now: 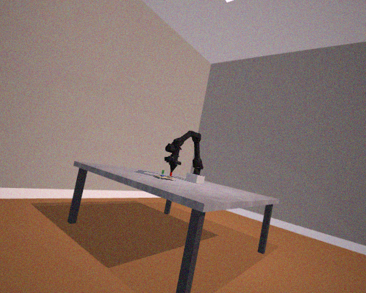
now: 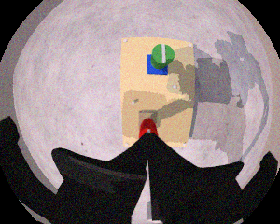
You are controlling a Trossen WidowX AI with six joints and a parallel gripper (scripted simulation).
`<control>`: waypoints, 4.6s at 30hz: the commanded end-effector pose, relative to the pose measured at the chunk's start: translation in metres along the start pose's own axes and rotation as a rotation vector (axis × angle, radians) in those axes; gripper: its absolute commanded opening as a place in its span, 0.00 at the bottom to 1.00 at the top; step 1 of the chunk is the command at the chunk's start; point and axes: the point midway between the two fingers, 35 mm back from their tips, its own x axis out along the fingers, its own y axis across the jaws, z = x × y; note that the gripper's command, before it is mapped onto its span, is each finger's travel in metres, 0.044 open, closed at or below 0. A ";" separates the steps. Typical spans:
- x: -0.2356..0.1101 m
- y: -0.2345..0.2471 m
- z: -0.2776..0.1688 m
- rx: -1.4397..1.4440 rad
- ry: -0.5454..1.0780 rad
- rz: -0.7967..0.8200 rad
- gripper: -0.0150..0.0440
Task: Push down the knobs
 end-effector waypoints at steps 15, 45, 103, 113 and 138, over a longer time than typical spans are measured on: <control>0.017 0.001 0.002 -0.003 0.012 -0.002 0.25; 0.018 0.001 0.002 -0.003 0.012 -0.002 0.25; -0.007 0.002 0.003 -0.003 0.011 -0.002 0.25; -0.022 0.002 0.003 -0.003 0.011 -0.002 0.25; -0.036 0.016 0.011 -0.375 -0.058 -0.005 0.25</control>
